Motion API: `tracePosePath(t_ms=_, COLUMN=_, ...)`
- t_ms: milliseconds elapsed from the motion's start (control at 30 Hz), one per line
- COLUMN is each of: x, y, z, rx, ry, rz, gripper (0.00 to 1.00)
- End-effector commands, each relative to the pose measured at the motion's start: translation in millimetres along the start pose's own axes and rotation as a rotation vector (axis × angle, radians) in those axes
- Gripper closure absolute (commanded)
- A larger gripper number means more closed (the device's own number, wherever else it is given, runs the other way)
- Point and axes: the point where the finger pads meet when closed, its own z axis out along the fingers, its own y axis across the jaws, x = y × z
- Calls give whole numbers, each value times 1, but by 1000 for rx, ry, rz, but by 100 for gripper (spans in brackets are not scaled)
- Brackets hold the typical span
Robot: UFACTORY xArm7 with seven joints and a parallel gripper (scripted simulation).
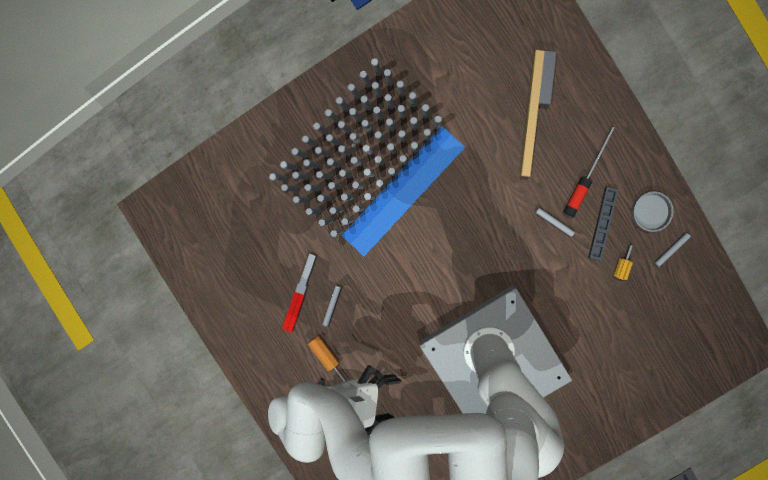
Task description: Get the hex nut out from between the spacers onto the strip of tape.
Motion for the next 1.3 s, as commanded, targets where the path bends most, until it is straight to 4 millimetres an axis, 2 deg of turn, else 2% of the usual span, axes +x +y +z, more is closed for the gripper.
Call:
tracePosePath(t_ms=0, x=-11, y=-2, z=-3, rx=2, ry=-47, rz=-114, gripper=0)
tracePosePath(t_ms=100, x=-24, y=-4, z=-6, rx=13, ry=-99, rz=-247, gripper=0)
tracePosePath(t_ms=200, x=-24, y=-4, z=-6, rx=13, ry=-99, rz=-247, gripper=0)
tracePosePath(t_ms=300, x=-40, y=-6, z=-10, rx=39, ry=-165, rz=-421, gripper=0)
tracePosePath(t_ms=400, x=-46, y=-7, z=-13, rx=51, ry=-190, rz=-488, gripper=0)
tracePosePath(t_ms=500, x=-59, y=-9, z=-18, rx=85, ry=-241, rz=-630, gripper=0)
tracePosePath(t_ms=567, x=-59, y=-9, z=-18, rx=85, ry=-241, rz=-630, gripper=0)
tracePosePath(t_ms=667, x=-72, y=-12, z=-24, rx=130, ry=-293, rz=-783, gripper=0)
tracePosePath(t_ms=767, x=-72, y=-12, z=-24, rx=130, ry=-293, rz=-783, gripper=0)
tracePosePath(t_ms=833, x=-86, y=-14, z=-31, rx=187, ry=-343, rz=-943, gripper=0)
tracePosePath(t_ms=900, x=-86, y=-14, z=-31, rx=187, ry=-343, rz=-943, gripper=0)
tracePosePath(t_ms=1000, x=-98, y=-16, z=-40, rx=257, ry=-389, rz=-1104, gripper=0)
tracePosePath(t_ms=1067, x=-98, y=-16, z=-40, rx=257, ry=-389, rz=-1104, gripper=0)
tracePosePath(t_ms=1167, x=-111, y=-17, z=-49, rx=337, ry=-428, rz=-1264, gripper=0)
tracePosePath(t_ms=1233, x=-111, y=-17, z=-49, rx=337, ry=-428, rz=-1264, gripper=0)
tracePosePath(t_ms=1267, x=-116, y=-18, z=-54, rx=381, ry=-444, rz=-1341, gripper=0)
